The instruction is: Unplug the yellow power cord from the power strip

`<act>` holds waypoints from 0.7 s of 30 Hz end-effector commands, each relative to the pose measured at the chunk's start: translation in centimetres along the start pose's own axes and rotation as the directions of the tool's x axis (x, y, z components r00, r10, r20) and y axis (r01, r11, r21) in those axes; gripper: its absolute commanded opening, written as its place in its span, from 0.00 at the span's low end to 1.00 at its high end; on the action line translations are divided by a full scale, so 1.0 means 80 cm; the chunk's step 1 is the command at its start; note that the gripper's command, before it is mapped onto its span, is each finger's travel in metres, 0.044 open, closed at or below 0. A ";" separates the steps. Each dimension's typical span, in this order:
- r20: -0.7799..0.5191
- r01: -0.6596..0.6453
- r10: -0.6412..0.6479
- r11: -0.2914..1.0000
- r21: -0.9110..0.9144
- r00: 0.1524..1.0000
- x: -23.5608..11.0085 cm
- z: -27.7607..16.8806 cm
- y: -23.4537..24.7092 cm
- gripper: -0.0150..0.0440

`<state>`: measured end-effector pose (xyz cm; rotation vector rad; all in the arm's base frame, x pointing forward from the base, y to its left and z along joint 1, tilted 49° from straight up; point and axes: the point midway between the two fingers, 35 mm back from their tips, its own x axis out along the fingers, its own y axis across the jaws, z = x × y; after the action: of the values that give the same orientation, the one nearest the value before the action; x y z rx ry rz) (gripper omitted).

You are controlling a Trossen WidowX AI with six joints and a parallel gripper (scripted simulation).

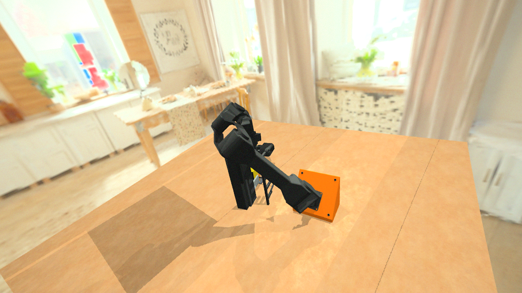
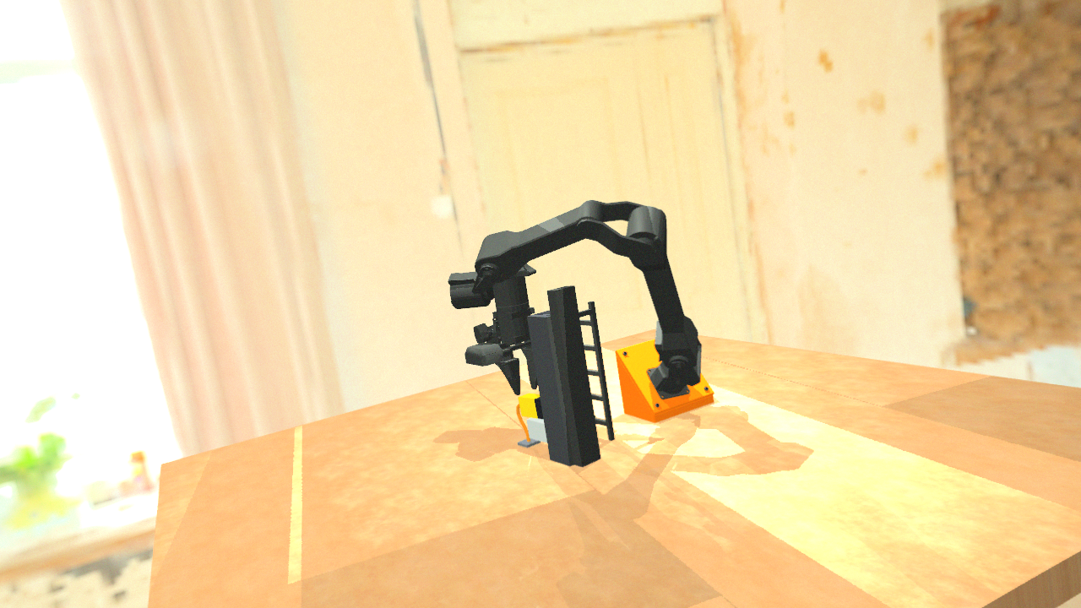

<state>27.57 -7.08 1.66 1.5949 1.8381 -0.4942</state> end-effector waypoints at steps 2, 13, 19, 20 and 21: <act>-0.012 0.002 -0.002 1.000 0.010 1.000 0.003 -0.011 -0.003 0.53; -0.012 0.002 -0.002 1.000 0.010 1.000 0.009 -0.014 -0.003 0.53; -0.013 0.002 -0.002 1.000 0.010 1.000 0.018 -0.014 -0.003 0.53; -0.013 0.002 -0.002 1.000 0.010 1.000 0.018 -0.014 -0.003 0.53; -0.013 0.002 -0.002 1.000 0.010 1.000 0.018 -0.014 -0.003 0.53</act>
<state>27.11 -5.56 1.55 1.5962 1.8452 -0.4943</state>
